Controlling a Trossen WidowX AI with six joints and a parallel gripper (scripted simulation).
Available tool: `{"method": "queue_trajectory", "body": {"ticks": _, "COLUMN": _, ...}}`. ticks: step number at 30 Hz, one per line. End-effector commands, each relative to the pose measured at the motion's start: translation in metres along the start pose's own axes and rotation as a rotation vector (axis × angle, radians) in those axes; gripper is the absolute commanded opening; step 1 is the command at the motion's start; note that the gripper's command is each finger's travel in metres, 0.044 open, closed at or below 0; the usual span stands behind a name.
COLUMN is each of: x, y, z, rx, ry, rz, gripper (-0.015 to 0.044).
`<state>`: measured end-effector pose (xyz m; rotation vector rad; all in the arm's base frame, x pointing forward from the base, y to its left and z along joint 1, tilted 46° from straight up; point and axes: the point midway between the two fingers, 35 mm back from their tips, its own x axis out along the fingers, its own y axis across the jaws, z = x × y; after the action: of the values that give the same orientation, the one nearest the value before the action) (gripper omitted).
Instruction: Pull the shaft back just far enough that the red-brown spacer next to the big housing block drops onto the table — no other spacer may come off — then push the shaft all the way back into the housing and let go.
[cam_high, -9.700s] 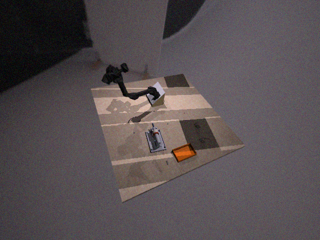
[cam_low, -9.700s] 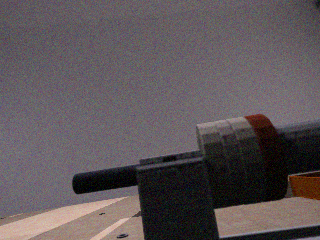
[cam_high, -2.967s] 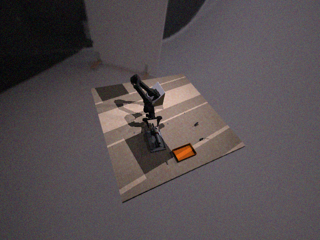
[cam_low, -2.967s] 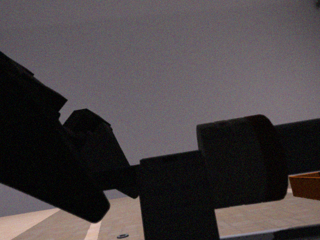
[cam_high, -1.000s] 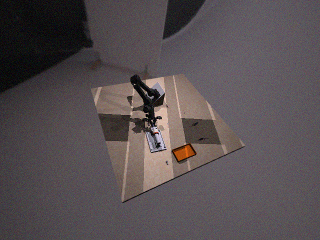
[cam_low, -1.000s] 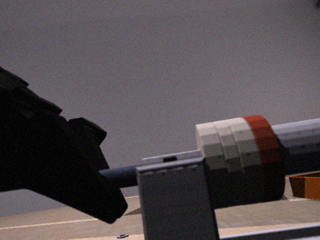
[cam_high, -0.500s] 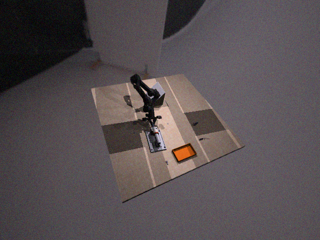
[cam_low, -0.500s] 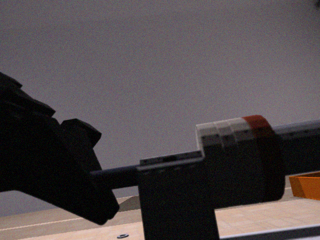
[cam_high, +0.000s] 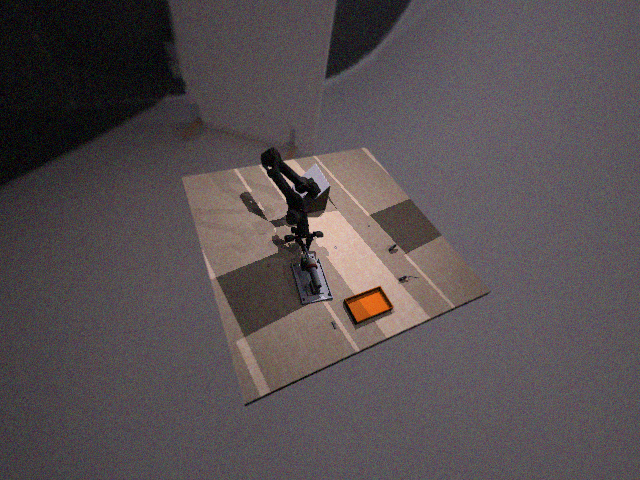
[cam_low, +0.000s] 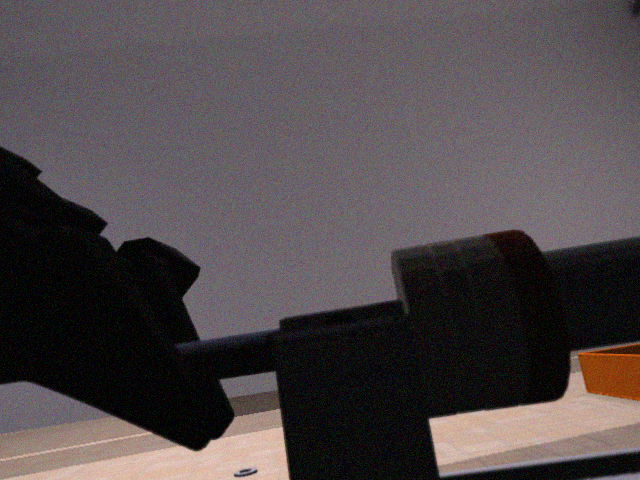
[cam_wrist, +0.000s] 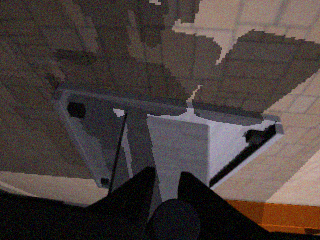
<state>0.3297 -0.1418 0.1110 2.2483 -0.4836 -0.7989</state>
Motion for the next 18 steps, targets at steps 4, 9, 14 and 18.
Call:
{"method": "queue_trajectory", "body": {"ticks": 4, "x": -0.0011, "y": -0.0003, "z": 0.0007, "rx": -0.004, "ry": 0.001, "rz": -0.001, "gripper": 0.0}}
{"method": "queue_trajectory", "body": {"ticks": 9, "x": -0.0014, "y": -0.0003, "z": 0.0011, "rx": -0.004, "ry": 0.001, "rz": -0.001, "gripper": 0.0}}
{"method": "queue_trajectory", "body": {"ticks": 14, "x": -0.0018, "y": -0.0003, "z": 0.0015, "rx": -0.004, "ry": 0.001, "rz": -0.001, "gripper": 0.0}}
{"method": "queue_trajectory", "body": {"ticks": 18, "x": -0.0021, "y": -0.0003, "z": 0.0017, "rx": -0.004, "ry": 0.001, "rz": -0.001, "gripper": 0.0}}
